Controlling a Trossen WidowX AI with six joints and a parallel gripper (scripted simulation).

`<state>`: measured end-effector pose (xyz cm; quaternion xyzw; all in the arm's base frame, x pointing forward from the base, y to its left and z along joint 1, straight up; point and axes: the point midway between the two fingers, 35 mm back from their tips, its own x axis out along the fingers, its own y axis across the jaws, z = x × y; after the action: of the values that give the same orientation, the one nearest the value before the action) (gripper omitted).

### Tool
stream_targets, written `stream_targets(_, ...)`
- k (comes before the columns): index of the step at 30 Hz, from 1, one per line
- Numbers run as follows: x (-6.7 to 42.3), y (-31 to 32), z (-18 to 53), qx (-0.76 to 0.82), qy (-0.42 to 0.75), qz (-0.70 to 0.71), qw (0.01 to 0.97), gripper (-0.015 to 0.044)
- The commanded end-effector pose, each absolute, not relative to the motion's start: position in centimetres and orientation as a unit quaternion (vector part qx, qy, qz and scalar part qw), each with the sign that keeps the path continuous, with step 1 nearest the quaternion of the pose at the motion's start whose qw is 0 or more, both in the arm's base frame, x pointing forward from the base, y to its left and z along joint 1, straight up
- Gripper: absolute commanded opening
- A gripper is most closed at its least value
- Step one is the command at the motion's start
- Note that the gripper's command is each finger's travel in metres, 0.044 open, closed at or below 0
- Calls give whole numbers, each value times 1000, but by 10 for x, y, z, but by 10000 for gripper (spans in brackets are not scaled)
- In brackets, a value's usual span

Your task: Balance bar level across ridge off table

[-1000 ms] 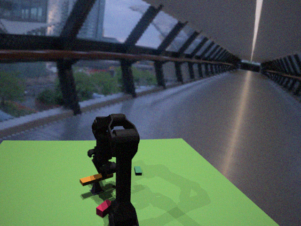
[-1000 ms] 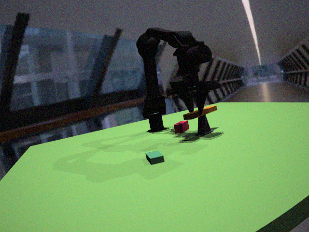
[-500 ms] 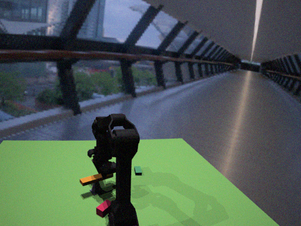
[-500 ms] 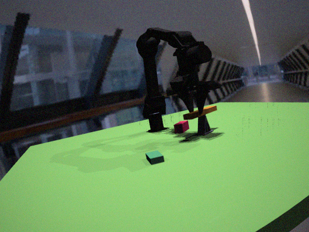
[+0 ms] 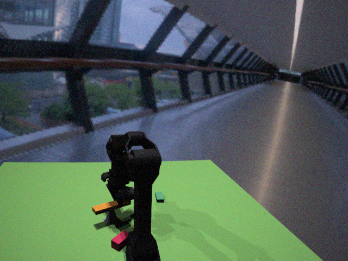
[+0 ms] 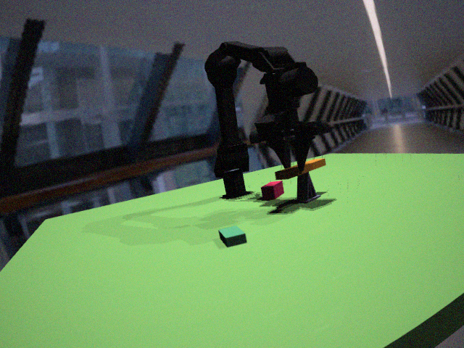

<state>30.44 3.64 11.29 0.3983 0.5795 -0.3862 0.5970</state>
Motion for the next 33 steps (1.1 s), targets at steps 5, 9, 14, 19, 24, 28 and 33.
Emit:
stream_targets(5,304,36,113,398,579,-386,597,0)
stream_targets(9,304,36,113,398,579,-386,597,0)
stream_targets(14,304,36,113,398,579,-386,597,0)
stream_targets(19,304,36,113,398,579,-386,597,0)
stream_targets(24,304,36,113,398,579,-386,597,0)
stream_targets(28,304,36,113,398,579,-386,597,0)
stream_targets(33,304,36,113,398,579,-386,597,131)
